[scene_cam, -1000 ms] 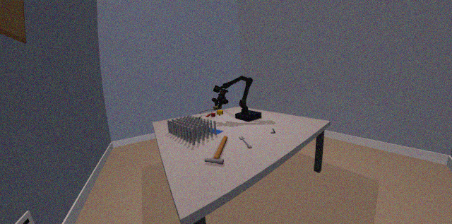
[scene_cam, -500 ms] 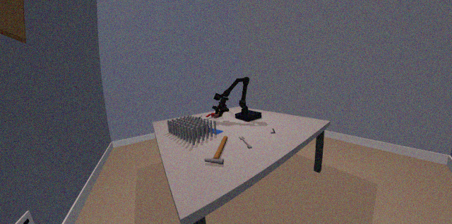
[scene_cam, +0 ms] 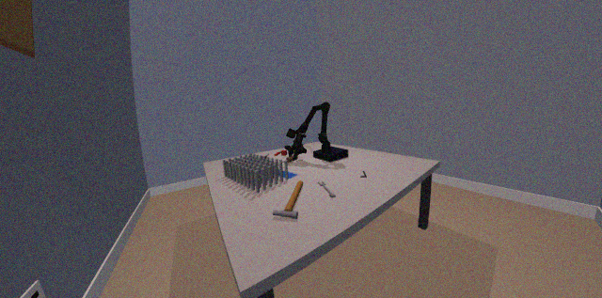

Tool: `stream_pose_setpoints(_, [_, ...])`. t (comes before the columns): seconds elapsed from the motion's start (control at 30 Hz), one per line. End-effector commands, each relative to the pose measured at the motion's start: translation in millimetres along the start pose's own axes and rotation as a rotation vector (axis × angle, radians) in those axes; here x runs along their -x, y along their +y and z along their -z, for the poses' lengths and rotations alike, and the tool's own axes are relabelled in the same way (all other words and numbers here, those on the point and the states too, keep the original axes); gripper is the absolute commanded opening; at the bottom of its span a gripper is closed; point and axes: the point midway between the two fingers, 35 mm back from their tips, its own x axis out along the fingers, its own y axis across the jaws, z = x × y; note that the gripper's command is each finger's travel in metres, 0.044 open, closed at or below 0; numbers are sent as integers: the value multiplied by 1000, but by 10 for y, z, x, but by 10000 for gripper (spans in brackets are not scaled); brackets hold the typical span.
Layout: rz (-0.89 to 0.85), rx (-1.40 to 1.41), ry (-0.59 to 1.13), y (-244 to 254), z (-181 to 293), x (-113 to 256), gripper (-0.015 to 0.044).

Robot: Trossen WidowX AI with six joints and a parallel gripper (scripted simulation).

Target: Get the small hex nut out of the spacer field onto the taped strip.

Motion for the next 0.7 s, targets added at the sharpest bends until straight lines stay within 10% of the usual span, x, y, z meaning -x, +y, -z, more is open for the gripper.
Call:
stream_pose_setpoints(0.0, [0, -5, -1, -6, 12, -24, 0])
stream_pose_setpoints(0.67, [1, -4, 0, -2, 146, -101, 0])
